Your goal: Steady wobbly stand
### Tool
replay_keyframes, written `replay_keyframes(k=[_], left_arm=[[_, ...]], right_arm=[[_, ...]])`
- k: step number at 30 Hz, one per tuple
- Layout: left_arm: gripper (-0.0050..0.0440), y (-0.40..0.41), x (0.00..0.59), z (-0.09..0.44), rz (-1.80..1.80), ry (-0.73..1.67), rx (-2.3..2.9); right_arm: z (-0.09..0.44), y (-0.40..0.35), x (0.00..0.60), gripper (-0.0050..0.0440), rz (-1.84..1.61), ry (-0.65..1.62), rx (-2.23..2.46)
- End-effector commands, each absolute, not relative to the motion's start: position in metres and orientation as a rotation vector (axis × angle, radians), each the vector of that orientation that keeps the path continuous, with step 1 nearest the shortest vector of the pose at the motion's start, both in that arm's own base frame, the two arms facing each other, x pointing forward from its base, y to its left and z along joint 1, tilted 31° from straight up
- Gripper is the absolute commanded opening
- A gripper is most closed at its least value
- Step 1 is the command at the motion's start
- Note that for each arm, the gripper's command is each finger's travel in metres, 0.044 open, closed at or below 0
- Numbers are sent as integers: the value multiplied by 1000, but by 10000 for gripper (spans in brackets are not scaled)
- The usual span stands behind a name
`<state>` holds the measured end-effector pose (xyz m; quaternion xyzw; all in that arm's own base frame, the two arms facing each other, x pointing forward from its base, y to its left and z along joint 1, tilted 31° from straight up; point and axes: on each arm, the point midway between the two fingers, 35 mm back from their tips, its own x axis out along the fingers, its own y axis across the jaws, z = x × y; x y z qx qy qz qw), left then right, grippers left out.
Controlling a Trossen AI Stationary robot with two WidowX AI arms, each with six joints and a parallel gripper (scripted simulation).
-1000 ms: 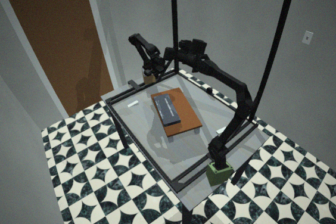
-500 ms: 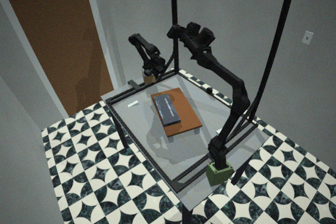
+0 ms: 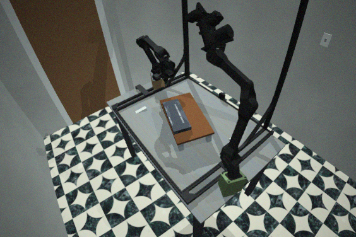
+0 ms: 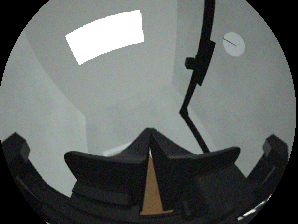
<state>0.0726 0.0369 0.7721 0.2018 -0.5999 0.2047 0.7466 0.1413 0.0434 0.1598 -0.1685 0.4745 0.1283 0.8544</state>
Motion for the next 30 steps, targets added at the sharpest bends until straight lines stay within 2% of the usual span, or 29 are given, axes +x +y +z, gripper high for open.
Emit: replay_keyframes(k=[1,4,10,27,30], left_arm=[[0,22,41,796,435,-1506,464],[0,10,17,804,418,-1660,481],[0,10,17,804,418,-1660,481],[0,14,14,804,568,-1616,653],[0,43,53,799,539,-1463,560]], right_arm=[[160,43,141,0,270,998,-354],[160,43,141,0,270,998,-354],[160,43,141,0,270,998,-354],[160,43,141,0,270,998,-354],[160,43,141,0,270,998,-354]])
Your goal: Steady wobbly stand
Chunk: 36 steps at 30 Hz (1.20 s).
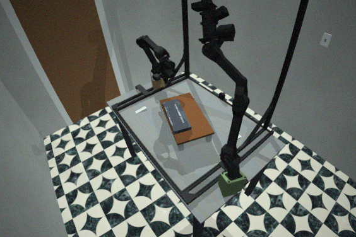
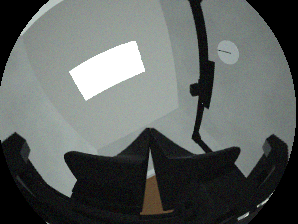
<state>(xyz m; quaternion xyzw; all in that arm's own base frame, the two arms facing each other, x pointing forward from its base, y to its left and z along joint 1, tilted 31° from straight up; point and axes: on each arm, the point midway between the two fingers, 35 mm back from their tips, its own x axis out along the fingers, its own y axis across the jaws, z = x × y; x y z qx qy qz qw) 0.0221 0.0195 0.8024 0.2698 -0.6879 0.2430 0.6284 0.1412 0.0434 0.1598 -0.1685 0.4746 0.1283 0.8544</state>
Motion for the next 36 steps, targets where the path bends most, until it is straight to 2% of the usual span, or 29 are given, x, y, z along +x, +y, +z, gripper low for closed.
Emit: replay_keyframes(k=[1,8,15,25,31,36], left_arm=[[0,54,67,796,533,-1412,530],[0,127,157,756,497,-1060,296],[0,134,163,751,506,-1040,278],[0,210,259,643,488,-584,-87],[0,210,259,643,488,-584,-87],[0,232,289,584,500,-392,-256]], right_arm=[[160,43,141,0,270,998,-354],[160,43,141,0,270,998,-354],[160,43,141,0,270,998,-354],[160,43,141,0,270,998,-354],[160,43,141,0,270,998,-354],[160,43,141,0,270,998,-354]])
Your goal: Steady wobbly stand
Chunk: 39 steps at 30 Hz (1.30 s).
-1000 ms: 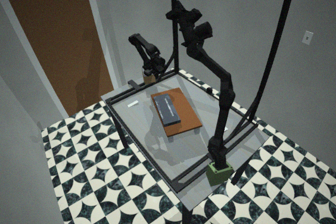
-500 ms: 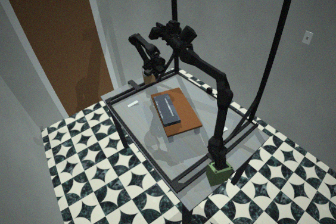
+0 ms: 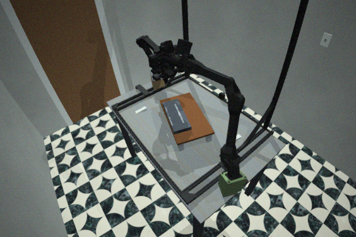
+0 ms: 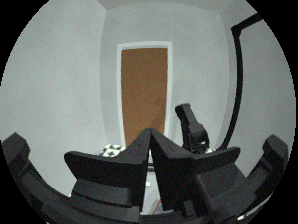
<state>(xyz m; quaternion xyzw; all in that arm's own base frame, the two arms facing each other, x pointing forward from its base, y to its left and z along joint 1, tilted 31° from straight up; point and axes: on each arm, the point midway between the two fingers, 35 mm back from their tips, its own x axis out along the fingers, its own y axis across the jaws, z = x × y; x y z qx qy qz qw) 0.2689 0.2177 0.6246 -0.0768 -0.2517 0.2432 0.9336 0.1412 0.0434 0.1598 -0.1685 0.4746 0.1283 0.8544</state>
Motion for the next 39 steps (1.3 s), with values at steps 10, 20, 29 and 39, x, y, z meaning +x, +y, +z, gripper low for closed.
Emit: replay_keyframes(k=[10,20,29,39], left_arm=[[0,248,313,499,519,-137,-494],[0,247,321,393,572,171,-792],[0,240,317,353,599,295,-916],[0,197,284,244,724,687,-1309]], right_arm=[[160,43,141,0,270,998,-354],[160,43,141,0,270,998,-354],[160,43,141,0,270,998,-354],[160,43,141,0,270,998,-354]])
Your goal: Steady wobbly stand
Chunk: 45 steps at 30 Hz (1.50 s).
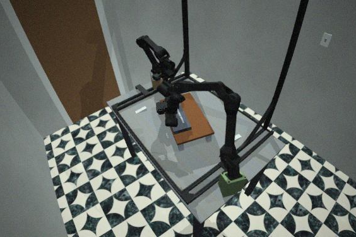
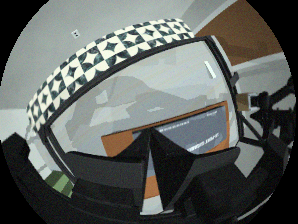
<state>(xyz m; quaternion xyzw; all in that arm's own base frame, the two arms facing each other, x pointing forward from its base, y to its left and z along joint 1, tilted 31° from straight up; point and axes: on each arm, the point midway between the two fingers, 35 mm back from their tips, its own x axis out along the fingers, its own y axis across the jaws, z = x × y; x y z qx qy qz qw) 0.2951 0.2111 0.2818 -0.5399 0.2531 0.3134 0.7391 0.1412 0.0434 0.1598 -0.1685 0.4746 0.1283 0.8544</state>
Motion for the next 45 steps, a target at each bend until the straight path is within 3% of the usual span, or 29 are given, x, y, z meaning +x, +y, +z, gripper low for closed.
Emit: replay_keyframes(k=[1,45], left_arm=[[0,191,279,235,741,729,-1351],[0,174,264,213,787,839,-1461]], right_arm=[[160,43,141,0,270,998,-354],[160,43,141,0,270,998,-354]])
